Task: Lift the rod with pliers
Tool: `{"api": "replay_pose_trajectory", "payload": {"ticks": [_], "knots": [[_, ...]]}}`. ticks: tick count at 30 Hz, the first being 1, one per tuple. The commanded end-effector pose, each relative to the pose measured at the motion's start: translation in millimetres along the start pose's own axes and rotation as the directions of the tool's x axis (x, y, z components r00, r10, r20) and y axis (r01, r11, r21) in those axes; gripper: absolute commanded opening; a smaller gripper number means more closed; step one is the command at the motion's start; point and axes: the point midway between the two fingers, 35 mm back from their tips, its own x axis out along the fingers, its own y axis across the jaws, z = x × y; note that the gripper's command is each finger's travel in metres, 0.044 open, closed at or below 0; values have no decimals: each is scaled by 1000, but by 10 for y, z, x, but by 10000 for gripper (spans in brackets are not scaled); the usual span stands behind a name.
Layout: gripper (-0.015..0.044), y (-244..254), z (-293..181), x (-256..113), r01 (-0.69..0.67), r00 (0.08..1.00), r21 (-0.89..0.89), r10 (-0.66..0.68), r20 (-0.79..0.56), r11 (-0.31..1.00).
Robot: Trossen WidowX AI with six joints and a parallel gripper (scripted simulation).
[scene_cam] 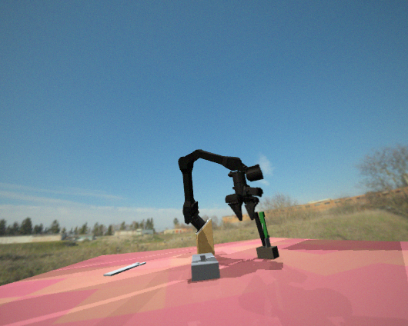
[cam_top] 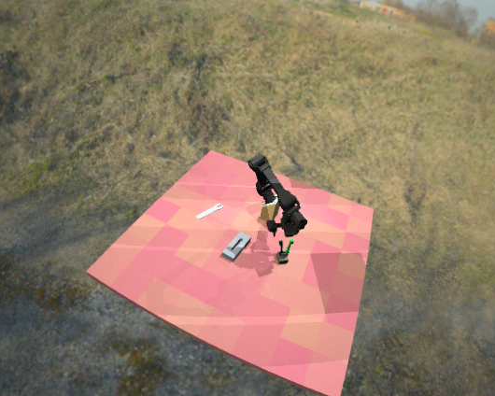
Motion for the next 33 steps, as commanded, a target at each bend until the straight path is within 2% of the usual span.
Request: {"api": "replay_pose_trajectory", "payload": {"ticks": [1, 7, 16, 33], "knots": [[440, -2, 140, 30, 4, 1000, -4, -4, -2, 1000], [440, -2, 181, 32, 4, 1000, -4, -4, -1, 1000], [440, -6, 540, 27, 4, 1000, -2, -4, 1, 1000], [440, -9, 555, 209, 4, 1000, -2, -4, 1, 1000]]}}
